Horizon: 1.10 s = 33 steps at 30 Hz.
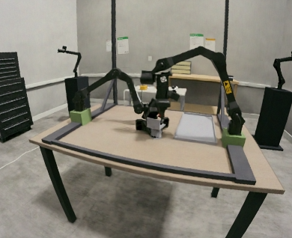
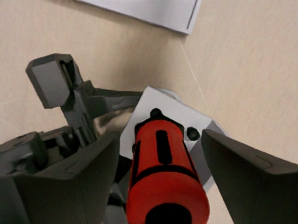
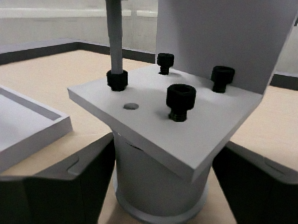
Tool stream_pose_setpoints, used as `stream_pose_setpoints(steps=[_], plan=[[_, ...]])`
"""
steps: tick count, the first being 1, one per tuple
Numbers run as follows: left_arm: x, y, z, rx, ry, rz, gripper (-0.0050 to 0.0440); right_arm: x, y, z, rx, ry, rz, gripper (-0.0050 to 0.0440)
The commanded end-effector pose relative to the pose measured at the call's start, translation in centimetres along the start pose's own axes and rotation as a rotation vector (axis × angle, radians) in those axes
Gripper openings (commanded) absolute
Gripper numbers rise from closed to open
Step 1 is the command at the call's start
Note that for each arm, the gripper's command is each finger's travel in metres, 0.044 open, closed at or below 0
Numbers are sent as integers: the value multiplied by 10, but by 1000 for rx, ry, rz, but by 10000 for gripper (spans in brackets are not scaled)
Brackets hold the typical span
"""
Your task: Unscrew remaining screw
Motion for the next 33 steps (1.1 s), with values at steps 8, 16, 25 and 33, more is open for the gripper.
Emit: stream_pose_setpoints(steps=[8,16,25,33], plan=[[5,2,-16,-10,44,10,250,-15,6,1,-3,-11,36,245],[5,2,-21,-13,56,10,250,-15,6,1,-3,-11,36,245],[5,2,-19,-11,47,10,250,-15,6,1,-3,-11,36,245],[4,2,-16,-8,35,7,250,-15,6,1,-3,-11,36,245]])
Point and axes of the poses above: on each arm, the point midway between the two fingers, 35 mm back from their tips, its own z axis out along the fingers, its own y axis across the jaws, x = y × z, the point moved 1 cm from there along -z, back along the fingers, and after that the axes turned 1 degree about z, right-handed, at the moved point
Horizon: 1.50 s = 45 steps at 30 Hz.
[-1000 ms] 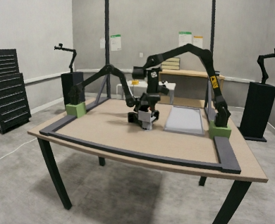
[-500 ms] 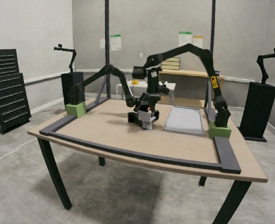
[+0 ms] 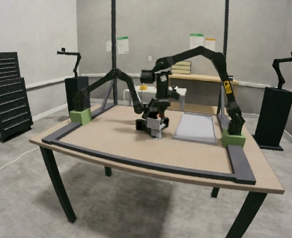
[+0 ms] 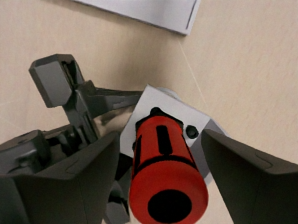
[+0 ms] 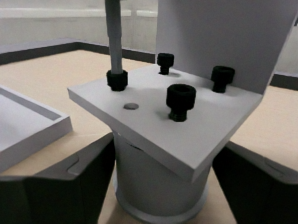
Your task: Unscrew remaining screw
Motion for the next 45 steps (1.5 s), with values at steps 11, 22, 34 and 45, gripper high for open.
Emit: stream_pose_setpoints(steps=[11,22,34,45], plan=[[4,2,-12,-9,37,4,130,-15,6,1,-3,-11,36,245],[4,2,-12,-9,37,4,130,-15,6,1,-3,-11,36,245],[4,2,-12,-9,37,4,130,-15,6,1,-3,-11,36,245],[4,2,-7,-7,30,7,130,-15,6,1,-3,-11,36,245]])
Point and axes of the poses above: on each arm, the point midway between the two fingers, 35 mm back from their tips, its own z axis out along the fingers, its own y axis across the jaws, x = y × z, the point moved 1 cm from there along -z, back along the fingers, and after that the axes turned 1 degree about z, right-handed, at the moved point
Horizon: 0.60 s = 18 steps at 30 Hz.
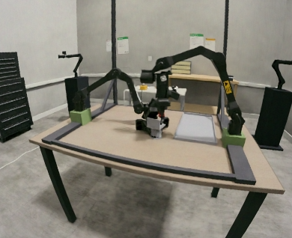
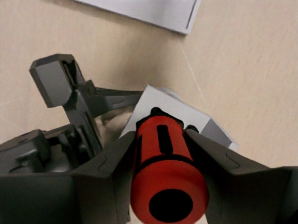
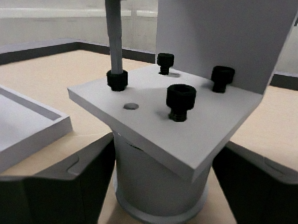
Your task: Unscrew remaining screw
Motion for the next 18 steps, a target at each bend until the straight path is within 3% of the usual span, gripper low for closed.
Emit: stream_pose_setpoints(steps=[1,18], plan=[[3,2,-6,-6,26,7,130,-15,6,1,-3,-11,36,245],[4,2,-9,-9,36,4,130,-15,6,1,-3,-11,36,245]])
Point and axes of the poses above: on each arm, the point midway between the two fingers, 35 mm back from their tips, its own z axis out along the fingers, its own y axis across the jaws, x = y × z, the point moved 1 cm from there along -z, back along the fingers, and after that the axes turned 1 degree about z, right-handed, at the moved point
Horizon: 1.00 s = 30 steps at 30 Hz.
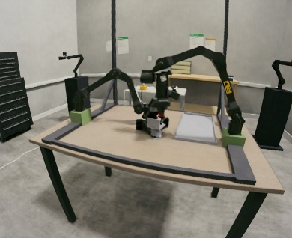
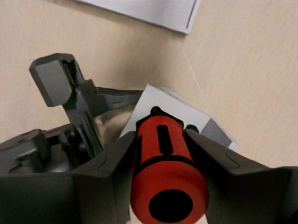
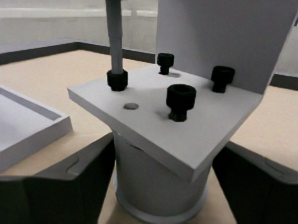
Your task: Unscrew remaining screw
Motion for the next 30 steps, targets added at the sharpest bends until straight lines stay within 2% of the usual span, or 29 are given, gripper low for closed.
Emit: stream_pose_setpoints(steps=[1,9,10,21,26,30], plan=[[3,2,-9,-8,34,4,130,-15,6,1,-3,-11,36,245],[3,2,-9,-8,34,4,130,-15,6,1,-3,-11,36,245],[1,1,-2,-3,13,-43,130,-15,6,1,-3,-11,36,245],[1,1,-2,-10,10,-524,130,-15,6,1,-3,-11,36,245],[1,2,-2,-10,10,-524,130,-15,6,1,-3,-11,36,245],[2,2,-2,-13,10,-688,130,-15,6,1,-3,-11,36,245]])
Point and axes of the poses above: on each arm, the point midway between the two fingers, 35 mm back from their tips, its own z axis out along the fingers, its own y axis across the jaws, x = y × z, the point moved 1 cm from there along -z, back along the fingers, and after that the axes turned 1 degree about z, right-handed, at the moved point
